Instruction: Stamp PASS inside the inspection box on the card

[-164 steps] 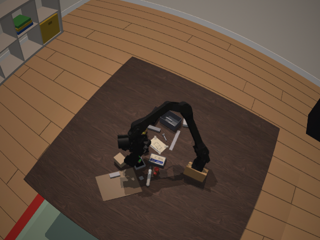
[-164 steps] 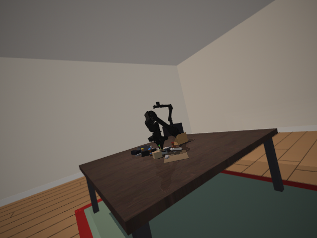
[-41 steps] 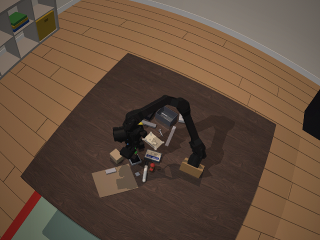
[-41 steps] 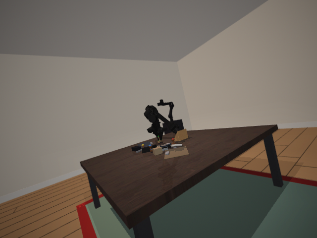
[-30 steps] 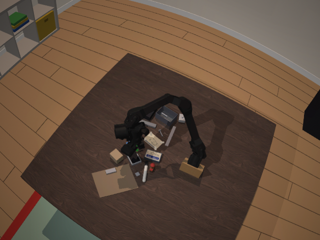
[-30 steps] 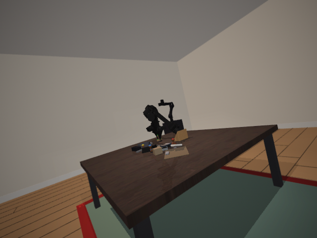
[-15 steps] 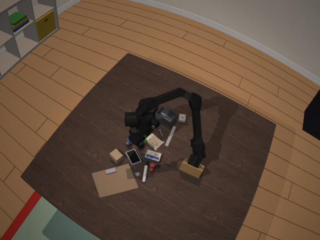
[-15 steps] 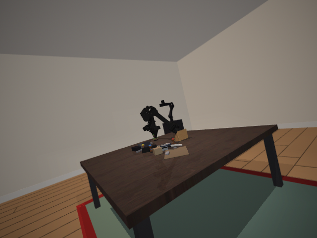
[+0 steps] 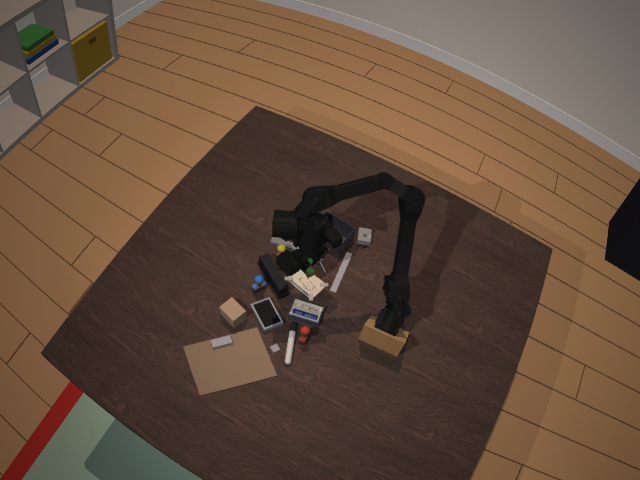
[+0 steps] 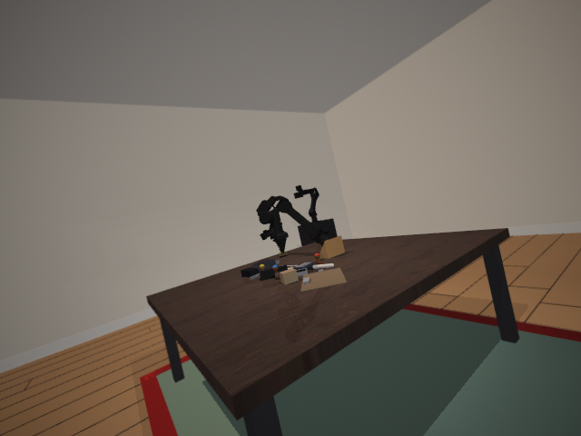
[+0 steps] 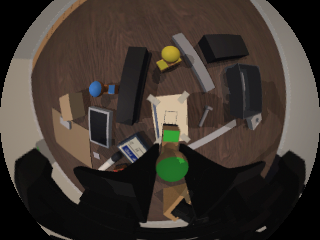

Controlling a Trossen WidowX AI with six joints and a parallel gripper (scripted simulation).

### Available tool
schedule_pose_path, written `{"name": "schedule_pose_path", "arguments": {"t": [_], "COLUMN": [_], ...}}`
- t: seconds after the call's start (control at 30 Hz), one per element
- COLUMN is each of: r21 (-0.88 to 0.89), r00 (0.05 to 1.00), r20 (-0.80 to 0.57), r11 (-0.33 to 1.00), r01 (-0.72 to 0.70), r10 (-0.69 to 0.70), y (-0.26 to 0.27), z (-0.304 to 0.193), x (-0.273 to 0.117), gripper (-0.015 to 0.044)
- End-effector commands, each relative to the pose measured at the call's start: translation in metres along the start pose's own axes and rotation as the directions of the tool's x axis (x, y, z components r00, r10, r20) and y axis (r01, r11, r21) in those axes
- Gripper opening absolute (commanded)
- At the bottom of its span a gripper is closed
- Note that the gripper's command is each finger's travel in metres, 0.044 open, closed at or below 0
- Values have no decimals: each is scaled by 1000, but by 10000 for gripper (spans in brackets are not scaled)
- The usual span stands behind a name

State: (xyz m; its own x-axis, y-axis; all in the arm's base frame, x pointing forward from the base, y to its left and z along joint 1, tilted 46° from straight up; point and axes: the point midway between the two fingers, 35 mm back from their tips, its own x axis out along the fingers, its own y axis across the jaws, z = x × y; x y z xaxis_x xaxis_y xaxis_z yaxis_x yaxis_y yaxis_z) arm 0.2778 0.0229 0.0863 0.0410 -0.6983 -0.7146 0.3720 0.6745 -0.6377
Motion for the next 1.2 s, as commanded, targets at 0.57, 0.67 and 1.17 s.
{"name": "schedule_pose_path", "arguments": {"t": [0.57,0.67,1.17], "r21": [22,22,22], "r00": [1000,1000,1000], "r20": [6,6,8], "r11": [1000,1000,1000], "r01": [-1,-1,-3], "r10": [1,1,3], "y": [-7,-7,-6], "z": [-1,-1,0], "x": [10,12,22], "gripper": [0,0,0]}}
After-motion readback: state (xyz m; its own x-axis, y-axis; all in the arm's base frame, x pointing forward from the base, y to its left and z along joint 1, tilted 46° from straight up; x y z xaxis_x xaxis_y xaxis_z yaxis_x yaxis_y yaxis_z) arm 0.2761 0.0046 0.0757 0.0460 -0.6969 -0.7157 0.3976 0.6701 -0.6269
